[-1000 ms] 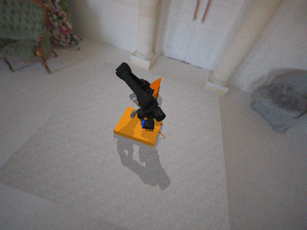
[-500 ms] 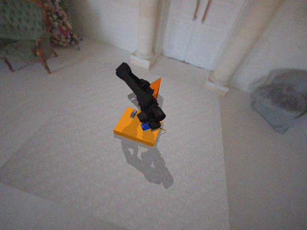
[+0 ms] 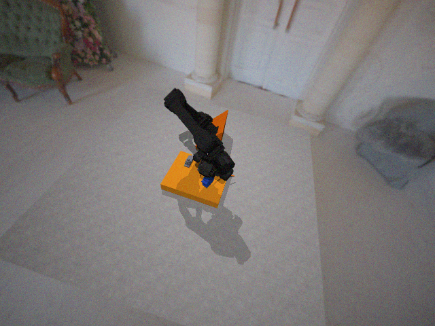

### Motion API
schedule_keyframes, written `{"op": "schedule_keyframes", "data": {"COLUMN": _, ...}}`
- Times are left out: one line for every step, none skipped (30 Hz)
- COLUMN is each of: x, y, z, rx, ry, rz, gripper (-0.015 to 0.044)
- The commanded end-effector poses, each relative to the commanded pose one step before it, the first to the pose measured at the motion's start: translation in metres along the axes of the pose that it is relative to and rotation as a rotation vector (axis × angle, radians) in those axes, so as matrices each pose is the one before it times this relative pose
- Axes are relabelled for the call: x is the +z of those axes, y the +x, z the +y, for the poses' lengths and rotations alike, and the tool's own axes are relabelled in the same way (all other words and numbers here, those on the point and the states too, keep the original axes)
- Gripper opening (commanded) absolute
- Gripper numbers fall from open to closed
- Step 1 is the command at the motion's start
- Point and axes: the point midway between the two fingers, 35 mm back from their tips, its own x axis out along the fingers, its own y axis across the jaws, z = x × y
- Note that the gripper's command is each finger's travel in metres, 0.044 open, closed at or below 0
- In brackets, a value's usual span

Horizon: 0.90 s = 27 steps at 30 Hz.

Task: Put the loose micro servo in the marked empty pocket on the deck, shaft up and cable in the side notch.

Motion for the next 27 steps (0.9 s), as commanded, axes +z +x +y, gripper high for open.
{"op": "schedule_keyframes", "data": {"x": -0.0009, "y": -0.00215, "z": 0.00171, "rx": 0.00647, "ry": -0.1509, "rz": -0.00163, "gripper": 0.0}}
{"op": "schedule_keyframes", "data": {"x": 0.0, "y": 0.0, "z": 0.0, "rx": -0.00001, "ry": -0.0347, "rz": -0.00001, "gripper": 0.0}}
{"op": "schedule_keyframes", "data": {"x": 0.0, "y": 0.0, "z": 0.0, "rx": -0.00001, "ry": -0.0347, "rz": -0.00001, "gripper": 0.0}}
{"op": "schedule_keyframes", "data": {"x": 0.0, "y": 0.0, "z": 0.0, "rx": -0.00001, "ry": -0.0347, "rz": -0.00001, "gripper": 0.0}}
{"op": "schedule_keyframes", "data": {"x": 0.0, "y": 0.0, "z": 0.0, "rx": -0.00001, "ry": -0.0287, "rz": 0.0, "gripper": 0.0}}
{"op": "schedule_keyframes", "data": {"x": 0.0, "y": 0.0, "z": 0.0, "rx": 0.0, "ry": -0.0173, "rz": 0.0, "gripper": 0.0}}
{"op": "schedule_keyframes", "data": {"x": 0.0, "y": 0.0, "z": 0.0, "rx": 0.0, "ry": -0.0058, "rz": 0.0, "gripper": 0.0}}
{"op": "schedule_keyframes", "data": {"x": 0.0, "y": 0.0, "z": 0.0, "rx": 0.0, "ry": 0.0, "rz": 0.0, "gripper": 0.0}}
{"op": "schedule_keyframes", "data": {"x": 0.0, "y": 0.0, "z": 0.0, "rx": 0.0, "ry": 0.0, "rz": 0.0, "gripper": 0.0}}
{"op": "schedule_keyframes", "data": {"x": 0.0, "y": 0.0, "z": 0.0, "rx": 0.0, "ry": 0.0, "rz": 0.0, "gripper": 0.0}}
{"op": "schedule_keyframes", "data": {"x": 0.0, "y": 0.0, "z": 0.0, "rx": 0.0, "ry": 0.0, "rz": 0.0, "gripper": 0.0}}
{"op": "schedule_keyframes", "data": {"x": 0.0, "y": 0.0, "z": 0.0, "rx": 0.0, "ry": 0.0, "rz": 0.0, "gripper": 0.0}}
{"op": "schedule_keyframes", "data": {"x": -0.00069, "y": 0.0, "z": 0.00001, "rx": 0.00001, "ry": 0.0, "rz": 0.00002, "gripper": 0.0}}
{"op": "schedule_keyframes", "data": {"x": -0.0014, "y": -0.00001, "z": 0.00002, "rx": 0.00002, "ry": -0.0001, "rz": 0.00004, "gripper": 0.0}}
{"op": "schedule_keyframes", "data": {"x": -0.00203, "y": -0.00001, "z": 0.00002, "rx": 0.00003, "ry": -0.0001, "rz": 0.00006, "gripper": 0.0}}
{"op": "schedule_keyframes", "data": {"x": -0.00267, "y": -0.00001, "z": 0.00003, "rx": 0.00004, "ry": -0.0001, "rz": 0.00008, "gripper": 0.0}}
{"op": "schedule_keyframes", "data": {"x": -0.00331, "y": -0.00001, "z": 0.00003, "rx": 0.00005, "ry": -0.0001, "rz": 0.0001, "gripper": 0.0}}
{"op": "schedule_keyframes", "data": {"x": -0.00391, "y": -0.00001, "z": 0.00003, "rx": 0.00006, "ry": -0.0001, "rz": 0.00012, "gripper": 0.0}}
{"op": "schedule_keyframes", "data": {"x": -0.00425, "y": 0.0, "z": 0.00003, "rx": 0.00006, "ry": -0.0002, "rz": 0.00013, "gripper": 0.0}}
{"op": "schedule_keyframes", "data": {"x": -0.00436, "y": 0.0, "z": 0.00003, "rx": 0.00006, "ry": -0.0002, "rz": 0.00014, "gripper": 0.0}}
{"op": "schedule_keyframes", "data": {"x": -0.00439, "y": 0.0, "z": 0.00003, "rx": 0.00006, "ry": -0.0002, "rz": 0.00014, "gripper": 0.0}}
{"op": "schedule_keyframes", "data": {"x": -0.00465, "y": 0.0, "z": 0.00002, "rx": 0.00007, "ry": -0.0002, "rz": 0.00015, "gripper": 0.0}}
{"op": "schedule_keyframes", "data": {"x": -0.00469, "y": 0.0, "z": 0.00002, "rx": 0.00007, "ry": -0.0002, "rz": 0.00015, "gripper": 0.0}}
{"op": "schedule_keyframes", "data": {"x": -0.00471, "y": 0.0, "z": 0.00002, "rx": 0.00007, "ry": -0.0002, "rz": 0.00015, "gripper": 0.0}}
{"op": "schedule_keyframes", "data": {"x": -0.00473, "y": 0.0, "z": 0.00002, "rx": 0.00008, "ry": -0.0002, "rz": 0.00015, "gripper": 0.0}}
{"op": "schedule_keyframes", "data": {"x": -0.00474, "y": 0.00001, "z": 0.00001, "rx": 0.00007, "ry": -0.0002, "rz": 0.00015, "gripper": 0.0}}
{"op": "schedule_keyframes", "data": {"x": -0.00475, "y": 0.0, "z": 0.00001, "rx": 0.00008, "ry": -0.0002, "rz": 0.00015, "gripper": 0.0}}
